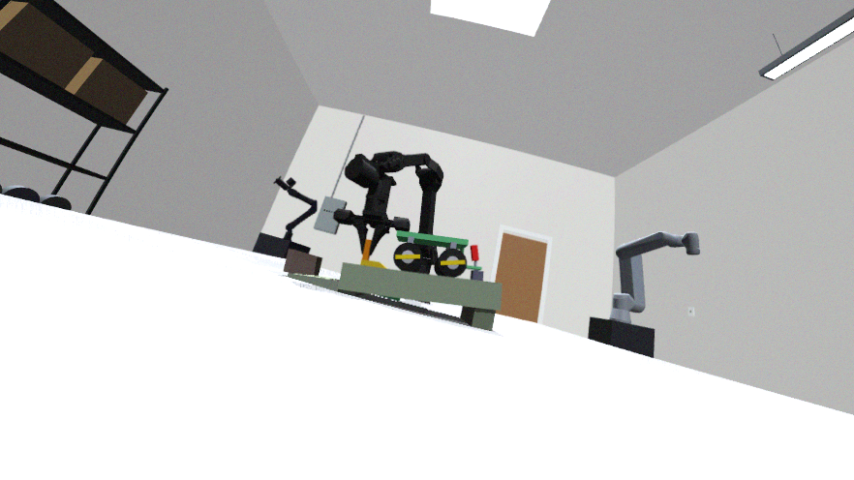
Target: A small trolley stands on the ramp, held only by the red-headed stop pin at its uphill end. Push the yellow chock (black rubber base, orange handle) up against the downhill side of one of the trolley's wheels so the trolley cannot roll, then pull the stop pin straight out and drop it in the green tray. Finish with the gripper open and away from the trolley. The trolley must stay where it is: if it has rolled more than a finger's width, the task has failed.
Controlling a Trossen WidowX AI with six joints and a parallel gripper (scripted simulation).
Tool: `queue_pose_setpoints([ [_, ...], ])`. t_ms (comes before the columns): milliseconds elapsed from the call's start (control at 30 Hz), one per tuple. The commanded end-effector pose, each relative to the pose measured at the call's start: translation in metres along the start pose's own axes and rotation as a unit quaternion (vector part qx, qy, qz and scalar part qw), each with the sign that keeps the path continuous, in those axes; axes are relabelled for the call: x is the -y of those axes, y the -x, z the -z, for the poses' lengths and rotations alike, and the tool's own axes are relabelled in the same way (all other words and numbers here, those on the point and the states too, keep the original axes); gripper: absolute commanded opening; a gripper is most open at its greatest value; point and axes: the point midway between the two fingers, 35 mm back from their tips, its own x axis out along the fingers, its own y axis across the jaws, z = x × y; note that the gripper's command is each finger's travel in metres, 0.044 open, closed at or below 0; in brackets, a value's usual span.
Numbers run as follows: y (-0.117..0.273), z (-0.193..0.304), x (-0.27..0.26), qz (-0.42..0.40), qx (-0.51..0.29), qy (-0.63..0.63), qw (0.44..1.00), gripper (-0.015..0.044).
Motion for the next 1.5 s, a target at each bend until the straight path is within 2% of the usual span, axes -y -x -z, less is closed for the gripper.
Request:
queue_pose_setpoints([
  [0, -0.001, 0.000, 0.003, 0.004, 0.000, -0.003, 1.000, 0.0000],
  [1467, 0.001, 0.004, 0.033, 0.001, 0.000, -0.001, 1.000, 0.0000],
])
